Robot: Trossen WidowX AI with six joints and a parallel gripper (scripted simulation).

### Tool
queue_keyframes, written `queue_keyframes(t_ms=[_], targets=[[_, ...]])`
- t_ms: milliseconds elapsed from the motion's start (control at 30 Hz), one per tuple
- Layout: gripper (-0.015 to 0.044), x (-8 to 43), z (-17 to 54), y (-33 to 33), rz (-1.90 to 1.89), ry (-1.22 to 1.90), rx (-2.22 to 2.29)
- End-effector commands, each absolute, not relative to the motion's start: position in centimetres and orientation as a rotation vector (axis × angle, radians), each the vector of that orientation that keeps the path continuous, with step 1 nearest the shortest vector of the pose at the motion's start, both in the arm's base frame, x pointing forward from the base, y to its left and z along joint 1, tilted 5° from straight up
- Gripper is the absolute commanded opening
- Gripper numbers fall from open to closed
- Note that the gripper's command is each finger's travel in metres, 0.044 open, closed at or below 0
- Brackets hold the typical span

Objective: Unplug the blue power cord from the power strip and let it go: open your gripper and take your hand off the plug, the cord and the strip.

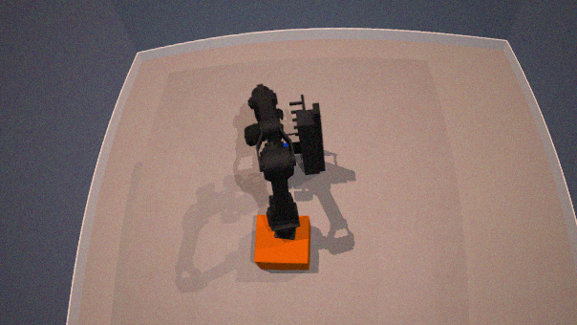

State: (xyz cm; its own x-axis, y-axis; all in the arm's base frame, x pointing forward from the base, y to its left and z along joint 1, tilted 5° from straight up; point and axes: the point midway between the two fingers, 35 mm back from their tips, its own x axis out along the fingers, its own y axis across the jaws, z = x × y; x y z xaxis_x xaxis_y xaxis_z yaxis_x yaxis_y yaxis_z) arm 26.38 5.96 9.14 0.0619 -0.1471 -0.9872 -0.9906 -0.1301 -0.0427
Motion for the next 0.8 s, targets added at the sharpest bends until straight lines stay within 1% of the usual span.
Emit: queue_keyframes(t_ms=[0, 67, 233, 500, 633, 767], targets=[[0.0000, 25.8, 9.1, 9.2, 1.259, 1.146, -1.412], [0.0000, 25.7, 9.1, 9.5, 1.260, 1.146, -1.411], [0.0131, 25.8, 9.0, 8.2, 1.262, 1.147, -1.413], [0.0341, 25.8, 9.0, 8.2, 1.262, 1.147, -1.413], [0.0440, 25.6, 9.3, 10.0, 1.264, 1.145, -1.412], [0.0440, 24.9, 9.7, 13.5, 1.265, 1.144, -1.409]])
